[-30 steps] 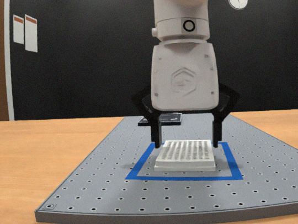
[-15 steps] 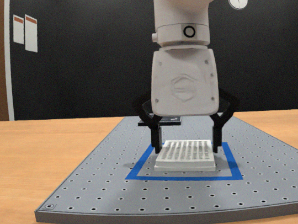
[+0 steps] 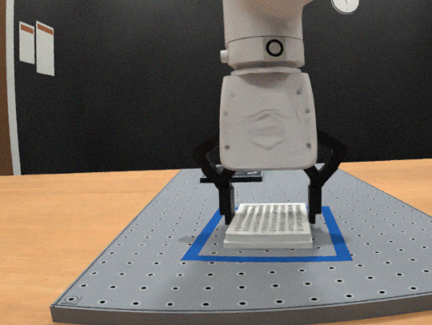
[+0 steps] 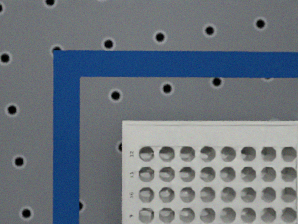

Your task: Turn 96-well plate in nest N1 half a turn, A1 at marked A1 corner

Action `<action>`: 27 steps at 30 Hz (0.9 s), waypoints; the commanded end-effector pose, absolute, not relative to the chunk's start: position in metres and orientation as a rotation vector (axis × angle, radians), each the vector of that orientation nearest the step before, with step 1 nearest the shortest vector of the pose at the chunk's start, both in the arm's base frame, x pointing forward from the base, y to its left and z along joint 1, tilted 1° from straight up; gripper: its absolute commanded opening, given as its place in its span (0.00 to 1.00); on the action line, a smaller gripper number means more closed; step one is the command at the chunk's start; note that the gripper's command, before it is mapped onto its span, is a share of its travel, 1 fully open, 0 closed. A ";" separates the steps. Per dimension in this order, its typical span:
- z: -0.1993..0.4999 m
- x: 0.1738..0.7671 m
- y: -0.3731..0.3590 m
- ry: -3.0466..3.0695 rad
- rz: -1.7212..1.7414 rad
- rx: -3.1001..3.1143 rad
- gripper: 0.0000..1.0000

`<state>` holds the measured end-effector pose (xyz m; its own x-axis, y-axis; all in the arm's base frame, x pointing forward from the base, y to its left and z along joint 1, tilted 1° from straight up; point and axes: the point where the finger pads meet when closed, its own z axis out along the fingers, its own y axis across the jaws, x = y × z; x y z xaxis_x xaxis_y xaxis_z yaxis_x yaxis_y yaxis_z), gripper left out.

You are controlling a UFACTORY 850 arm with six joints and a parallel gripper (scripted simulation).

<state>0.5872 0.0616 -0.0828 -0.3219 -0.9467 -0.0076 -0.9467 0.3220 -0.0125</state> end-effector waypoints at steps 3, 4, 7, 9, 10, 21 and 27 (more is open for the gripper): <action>-0.081 0.588 0.062 2.542 -0.011 -1.820 0.00; -0.081 0.588 0.062 2.542 -0.011 -1.820 0.00; -0.081 0.588 0.062 2.542 -0.011 -1.820 0.00; -0.081 0.588 0.062 2.542 -0.010 -1.820 0.00; -0.081 0.588 0.062 2.542 -0.011 -1.820 0.00; -0.081 0.588 0.062 2.542 -0.010 -1.820 0.00; -0.081 0.588 0.062 2.542 -0.010 -1.820 0.00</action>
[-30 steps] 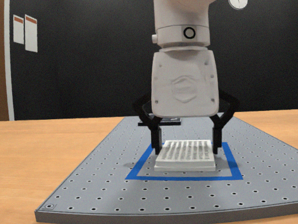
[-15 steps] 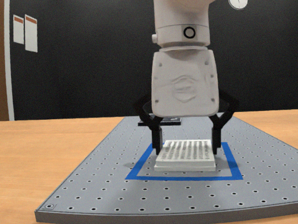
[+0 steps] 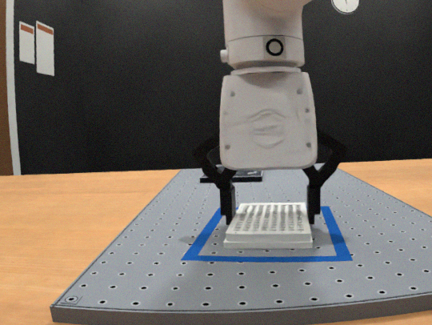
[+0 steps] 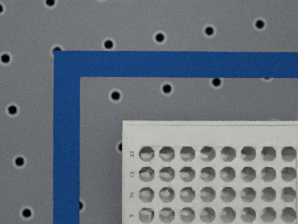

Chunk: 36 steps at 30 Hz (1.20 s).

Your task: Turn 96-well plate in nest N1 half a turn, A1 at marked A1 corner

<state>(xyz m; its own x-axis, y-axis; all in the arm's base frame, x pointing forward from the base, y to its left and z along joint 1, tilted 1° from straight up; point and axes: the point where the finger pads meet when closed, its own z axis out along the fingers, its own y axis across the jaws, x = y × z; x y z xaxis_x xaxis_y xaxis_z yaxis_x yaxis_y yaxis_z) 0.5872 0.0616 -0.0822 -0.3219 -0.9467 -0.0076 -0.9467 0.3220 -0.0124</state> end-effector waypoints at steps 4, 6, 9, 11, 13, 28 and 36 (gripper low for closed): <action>-0.081 0.588 0.062 2.542 -0.010 -1.820 0.00; -0.081 0.588 0.062 2.542 -0.010 -1.820 0.00; -0.081 0.588 0.062 2.542 -0.010 -1.820 0.00; -0.081 0.588 0.062 2.542 -0.010 -1.820 0.00; -0.081 0.588 0.062 2.542 -0.010 -1.820 0.00; -0.081 0.588 0.062 2.542 -0.011 -1.820 0.00; -0.076 0.588 0.062 2.542 -0.011 -1.820 0.00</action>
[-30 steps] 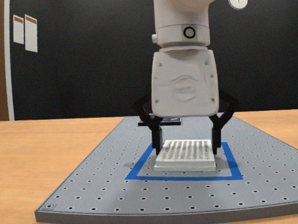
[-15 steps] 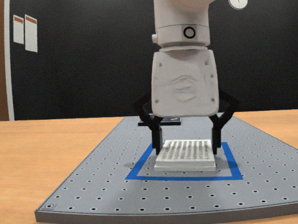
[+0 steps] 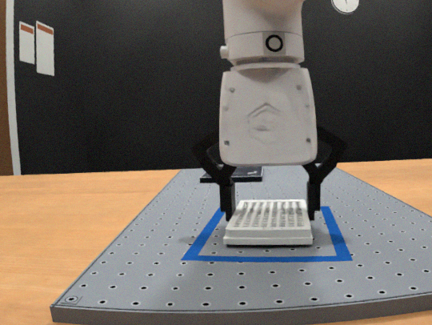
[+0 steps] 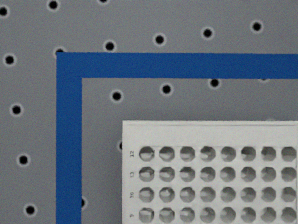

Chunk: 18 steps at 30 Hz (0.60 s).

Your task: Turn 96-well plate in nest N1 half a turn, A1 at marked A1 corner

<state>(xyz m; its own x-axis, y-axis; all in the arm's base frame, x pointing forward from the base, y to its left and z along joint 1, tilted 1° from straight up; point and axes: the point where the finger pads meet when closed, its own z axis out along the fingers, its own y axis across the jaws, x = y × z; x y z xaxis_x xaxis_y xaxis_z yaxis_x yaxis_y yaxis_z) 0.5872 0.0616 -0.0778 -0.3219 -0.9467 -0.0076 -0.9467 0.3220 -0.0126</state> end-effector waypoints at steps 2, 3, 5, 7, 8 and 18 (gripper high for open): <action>-0.075 0.588 0.062 2.542 -0.011 -1.820 0.00; -0.075 0.588 0.062 2.542 -0.011 -1.820 0.00; -0.073 0.588 0.062 2.542 -0.011 -1.820 0.00; -0.072 0.588 0.062 2.542 -0.011 -1.820 0.00; -0.071 0.588 0.062 2.542 -0.011 -1.820 0.00; -0.066 0.588 0.062 2.542 -0.011 -1.820 0.00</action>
<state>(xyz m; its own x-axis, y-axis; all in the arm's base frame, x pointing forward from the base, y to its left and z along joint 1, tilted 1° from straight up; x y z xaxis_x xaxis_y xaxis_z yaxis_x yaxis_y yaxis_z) 0.5871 0.0616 -0.0673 -0.3219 -0.9467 -0.0077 -0.9467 0.3220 -0.0127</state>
